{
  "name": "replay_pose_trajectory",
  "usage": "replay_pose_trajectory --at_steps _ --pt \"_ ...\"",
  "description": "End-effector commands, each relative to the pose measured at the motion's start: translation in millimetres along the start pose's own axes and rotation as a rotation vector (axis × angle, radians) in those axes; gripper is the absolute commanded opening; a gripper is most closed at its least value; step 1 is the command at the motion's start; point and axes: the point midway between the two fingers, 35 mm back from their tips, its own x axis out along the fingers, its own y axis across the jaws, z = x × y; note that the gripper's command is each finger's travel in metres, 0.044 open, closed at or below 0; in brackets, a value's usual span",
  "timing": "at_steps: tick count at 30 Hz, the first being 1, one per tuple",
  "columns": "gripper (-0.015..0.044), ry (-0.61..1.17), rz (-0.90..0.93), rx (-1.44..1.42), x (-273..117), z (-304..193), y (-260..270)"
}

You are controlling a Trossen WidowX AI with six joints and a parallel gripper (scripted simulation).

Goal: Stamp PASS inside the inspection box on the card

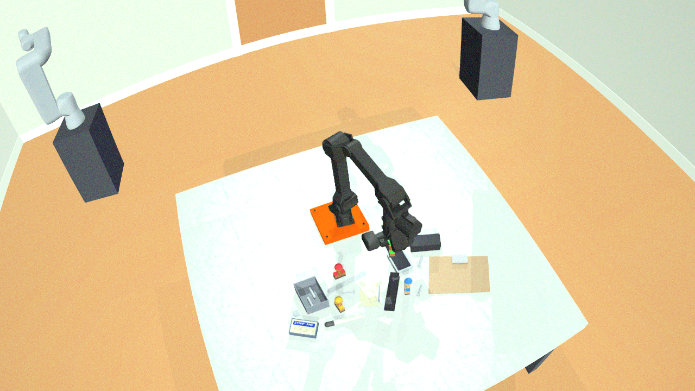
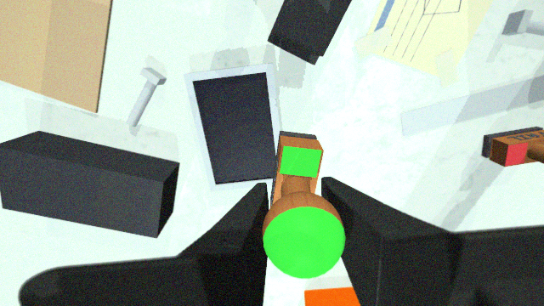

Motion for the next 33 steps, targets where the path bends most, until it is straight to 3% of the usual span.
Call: replay_pose_trajectory --at_steps 1,33 --pt "0.0 0.001 0.005 0.002 0.8 4.8 25.4" --pt "0.0 0.001 0.006 0.001 17.4 6.7 34.1"
